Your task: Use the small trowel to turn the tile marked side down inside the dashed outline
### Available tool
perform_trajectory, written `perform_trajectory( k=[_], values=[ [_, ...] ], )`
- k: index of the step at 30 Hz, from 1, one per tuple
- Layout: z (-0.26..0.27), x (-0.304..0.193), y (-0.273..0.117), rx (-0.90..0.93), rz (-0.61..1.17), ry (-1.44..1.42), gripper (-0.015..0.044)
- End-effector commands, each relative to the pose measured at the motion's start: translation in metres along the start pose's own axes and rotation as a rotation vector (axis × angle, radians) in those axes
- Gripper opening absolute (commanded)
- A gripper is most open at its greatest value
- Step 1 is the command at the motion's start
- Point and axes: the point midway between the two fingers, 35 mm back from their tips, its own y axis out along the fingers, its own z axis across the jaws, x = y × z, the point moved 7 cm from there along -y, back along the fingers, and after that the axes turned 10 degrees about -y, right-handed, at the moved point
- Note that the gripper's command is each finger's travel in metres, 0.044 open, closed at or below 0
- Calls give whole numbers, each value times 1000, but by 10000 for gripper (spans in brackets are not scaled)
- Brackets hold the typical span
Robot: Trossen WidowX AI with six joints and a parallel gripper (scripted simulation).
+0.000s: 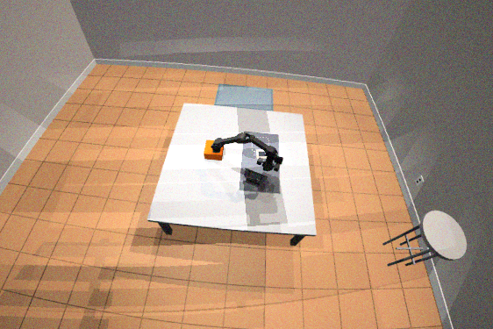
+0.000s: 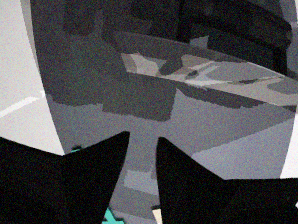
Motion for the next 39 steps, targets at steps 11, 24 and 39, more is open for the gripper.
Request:
perform_trajectory(
  k=[11,24,39],
  values=[
    [-2,1,-24,-7,6,2,100],
    [-24,27,-27,-8,5,-253,100],
    [-77,69,-27,-12,4,-765,100]
  ],
)
